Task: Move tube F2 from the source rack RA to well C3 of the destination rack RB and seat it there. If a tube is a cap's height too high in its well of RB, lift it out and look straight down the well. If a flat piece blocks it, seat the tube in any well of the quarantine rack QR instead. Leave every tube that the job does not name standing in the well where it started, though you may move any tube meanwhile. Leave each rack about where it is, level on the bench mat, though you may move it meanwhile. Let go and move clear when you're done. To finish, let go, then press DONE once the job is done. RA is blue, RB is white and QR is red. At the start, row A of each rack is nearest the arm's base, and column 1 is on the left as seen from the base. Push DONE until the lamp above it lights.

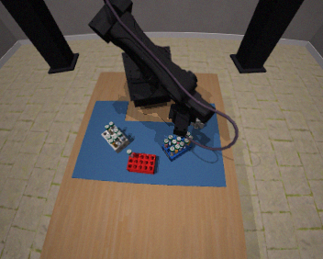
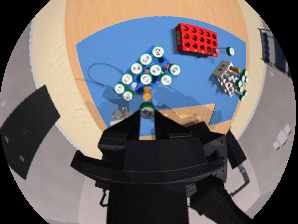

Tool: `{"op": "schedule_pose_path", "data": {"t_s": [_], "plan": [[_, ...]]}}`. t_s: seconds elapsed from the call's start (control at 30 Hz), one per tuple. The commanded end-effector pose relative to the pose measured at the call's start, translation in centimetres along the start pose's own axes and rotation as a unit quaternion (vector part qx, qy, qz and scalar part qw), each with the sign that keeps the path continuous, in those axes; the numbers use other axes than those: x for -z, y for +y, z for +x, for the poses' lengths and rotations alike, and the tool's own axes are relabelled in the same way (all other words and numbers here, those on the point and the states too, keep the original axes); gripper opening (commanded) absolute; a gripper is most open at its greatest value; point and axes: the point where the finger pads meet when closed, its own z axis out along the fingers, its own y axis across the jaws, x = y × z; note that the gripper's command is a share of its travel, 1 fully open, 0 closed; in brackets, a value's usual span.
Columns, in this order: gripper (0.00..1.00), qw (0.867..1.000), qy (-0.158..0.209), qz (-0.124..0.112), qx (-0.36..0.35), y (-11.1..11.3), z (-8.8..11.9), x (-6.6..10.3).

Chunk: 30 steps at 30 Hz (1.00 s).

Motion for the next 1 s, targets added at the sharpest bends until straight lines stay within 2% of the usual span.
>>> {"op": "schedule_pose_path", "data": {"t_s": [0.0,0.17,0.3,0.47,0.6,0.7,0.73,0.97], "plan": [[0.00,1.000,0.002,0.002,0.001,0.0,0.1,-0.5],[0.00,1.000,-0.005,-0.007,-0.002,0.3,-0.3,-0.2],[0.00,1.000,0.003,0.003,0.002,-0.2,0.3,-0.8],[0.00,1.000,-0.004,-0.006,-0.002,0.2,-0.3,-0.6],[0.00,1.000,0.004,0.006,0.004,-0.3,0.4,-1.2],[0.00,1.000,0.002,0.002,0.002,0.0,0.2,-1.1],[0.00,1.000,-0.013,-0.015,-0.009,0.5,-0.9,-0.2],[0.00,1.000,0.003,0.003,0.003,-0.2,0.3,-1.4]]}}
